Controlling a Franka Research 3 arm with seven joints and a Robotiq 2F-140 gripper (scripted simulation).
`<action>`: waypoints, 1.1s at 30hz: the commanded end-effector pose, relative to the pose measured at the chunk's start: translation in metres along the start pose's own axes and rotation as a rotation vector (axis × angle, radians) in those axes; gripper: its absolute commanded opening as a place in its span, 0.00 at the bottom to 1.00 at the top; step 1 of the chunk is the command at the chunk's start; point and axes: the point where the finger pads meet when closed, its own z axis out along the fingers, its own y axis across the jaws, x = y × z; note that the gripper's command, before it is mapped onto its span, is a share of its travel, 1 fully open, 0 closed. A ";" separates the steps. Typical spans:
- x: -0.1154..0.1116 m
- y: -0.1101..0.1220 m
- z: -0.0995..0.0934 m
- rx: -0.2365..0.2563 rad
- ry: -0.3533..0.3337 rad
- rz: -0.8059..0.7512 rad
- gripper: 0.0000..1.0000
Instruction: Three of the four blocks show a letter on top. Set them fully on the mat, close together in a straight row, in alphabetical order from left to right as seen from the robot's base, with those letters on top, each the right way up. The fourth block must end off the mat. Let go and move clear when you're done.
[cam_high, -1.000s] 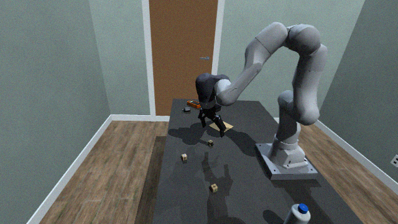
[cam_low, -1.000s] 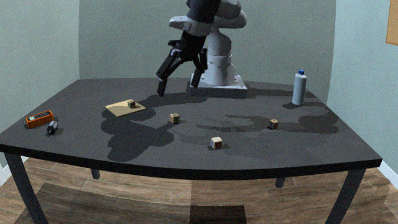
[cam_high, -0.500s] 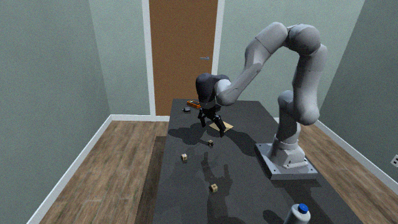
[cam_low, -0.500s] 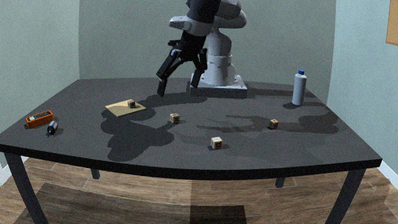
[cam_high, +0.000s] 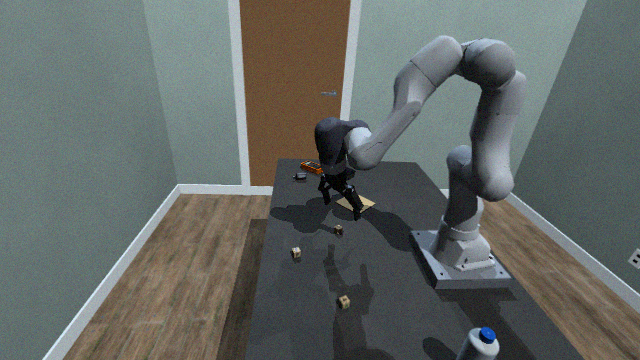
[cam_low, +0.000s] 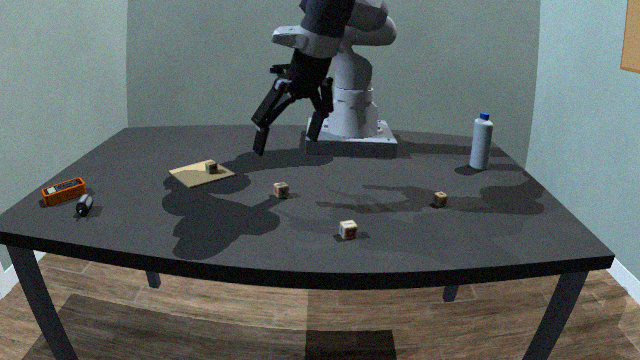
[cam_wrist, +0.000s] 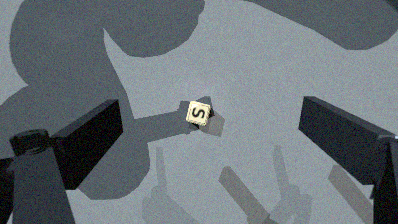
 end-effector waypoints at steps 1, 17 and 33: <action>0.000 -0.001 0.000 0.003 -0.002 -0.007 1.00; 0.000 -0.001 0.000 0.003 -0.002 -0.007 1.00; 0.202 -0.055 0.069 0.002 -0.001 0.003 1.00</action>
